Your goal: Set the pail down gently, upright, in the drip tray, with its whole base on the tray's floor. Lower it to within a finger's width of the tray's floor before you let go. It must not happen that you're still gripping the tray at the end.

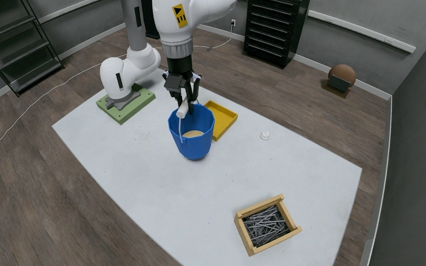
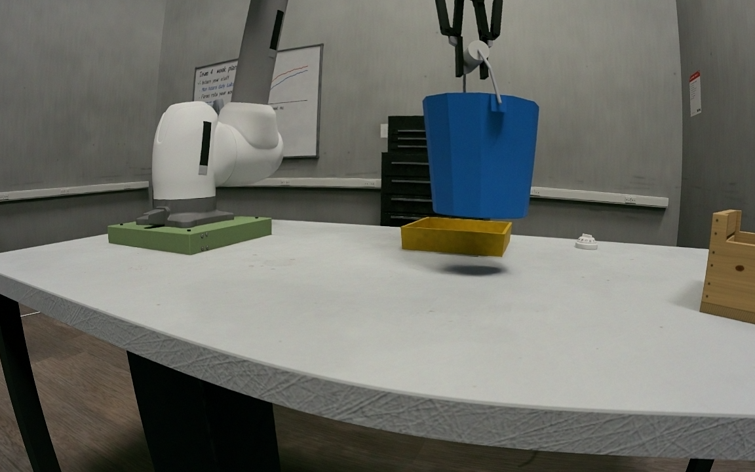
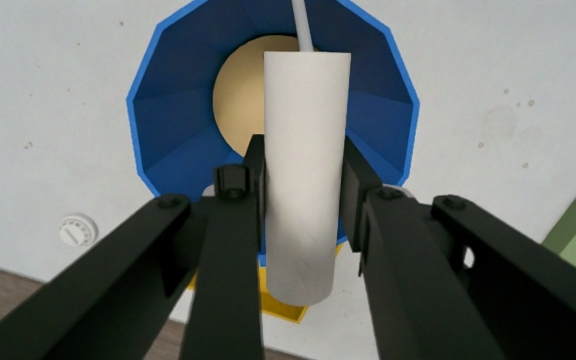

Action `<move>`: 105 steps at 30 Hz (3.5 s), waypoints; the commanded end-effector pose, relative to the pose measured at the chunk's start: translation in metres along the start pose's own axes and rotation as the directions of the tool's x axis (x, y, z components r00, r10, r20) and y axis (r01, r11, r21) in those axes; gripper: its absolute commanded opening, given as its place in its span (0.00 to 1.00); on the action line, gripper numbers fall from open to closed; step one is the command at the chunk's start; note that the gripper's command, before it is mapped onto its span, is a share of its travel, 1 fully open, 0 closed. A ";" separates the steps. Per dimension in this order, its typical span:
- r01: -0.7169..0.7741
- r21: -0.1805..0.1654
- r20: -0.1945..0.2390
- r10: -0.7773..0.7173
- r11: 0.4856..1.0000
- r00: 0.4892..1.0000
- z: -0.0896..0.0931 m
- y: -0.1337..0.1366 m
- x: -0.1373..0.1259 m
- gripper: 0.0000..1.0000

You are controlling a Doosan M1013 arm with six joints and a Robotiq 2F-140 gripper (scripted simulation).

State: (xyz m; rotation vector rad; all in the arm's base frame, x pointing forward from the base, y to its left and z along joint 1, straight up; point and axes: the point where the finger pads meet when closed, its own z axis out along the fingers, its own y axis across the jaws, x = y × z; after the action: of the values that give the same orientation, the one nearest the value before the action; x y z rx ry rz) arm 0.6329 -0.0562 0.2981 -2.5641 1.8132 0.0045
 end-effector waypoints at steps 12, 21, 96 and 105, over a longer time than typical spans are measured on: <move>0.000 0.002 0.000 0.000 1.000 1.000 -0.001 -0.003 -0.033 0.10; 0.000 0.002 0.000 0.000 1.000 1.000 -0.001 -0.005 -0.059 0.10; 0.000 0.002 0.000 0.000 1.000 1.000 -0.001 -0.019 -0.218 0.10; 0.000 0.002 0.000 0.000 1.000 1.000 -0.001 -0.020 -0.228 0.10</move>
State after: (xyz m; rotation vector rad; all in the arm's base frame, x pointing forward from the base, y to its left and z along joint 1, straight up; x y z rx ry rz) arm 0.5758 0.1625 0.2987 -2.5642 1.8133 0.0045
